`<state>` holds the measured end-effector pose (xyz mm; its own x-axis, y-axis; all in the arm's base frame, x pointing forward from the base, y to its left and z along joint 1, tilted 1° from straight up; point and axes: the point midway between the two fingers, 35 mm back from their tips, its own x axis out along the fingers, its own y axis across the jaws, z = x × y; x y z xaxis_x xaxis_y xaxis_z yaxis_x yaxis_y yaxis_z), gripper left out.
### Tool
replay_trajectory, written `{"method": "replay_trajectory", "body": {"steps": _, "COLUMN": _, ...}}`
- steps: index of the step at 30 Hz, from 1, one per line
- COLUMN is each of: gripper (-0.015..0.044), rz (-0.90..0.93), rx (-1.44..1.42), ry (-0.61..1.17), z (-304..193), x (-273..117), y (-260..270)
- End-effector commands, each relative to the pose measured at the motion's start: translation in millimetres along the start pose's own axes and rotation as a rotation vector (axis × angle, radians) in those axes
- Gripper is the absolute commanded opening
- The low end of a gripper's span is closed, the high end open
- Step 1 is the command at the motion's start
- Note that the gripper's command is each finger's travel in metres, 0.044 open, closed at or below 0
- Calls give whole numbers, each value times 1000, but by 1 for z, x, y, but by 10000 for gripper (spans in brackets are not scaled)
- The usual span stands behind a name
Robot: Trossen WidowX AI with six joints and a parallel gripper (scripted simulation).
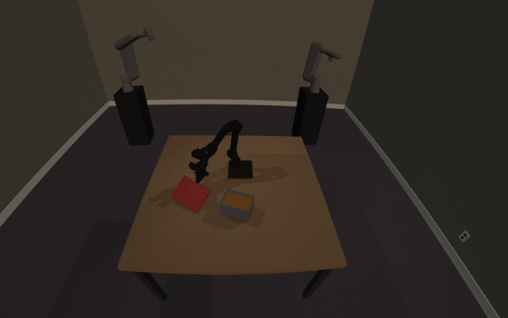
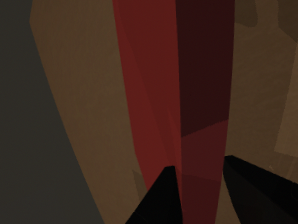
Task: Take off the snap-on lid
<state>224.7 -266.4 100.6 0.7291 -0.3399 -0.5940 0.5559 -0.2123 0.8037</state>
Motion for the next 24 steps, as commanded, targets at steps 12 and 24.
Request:
{"method": "replay_trajectory", "body": {"steps": 12, "gripper": 0, "rz": -23, "rx": 10, "ry": 9, "z": -3, "x": 10, "y": -18}}
{"method": "replay_trajectory", "body": {"steps": 24, "gripper": 79, "rz": -22, "rx": 10, "ry": 9, "z": -2, "x": 12, "y": -16}}
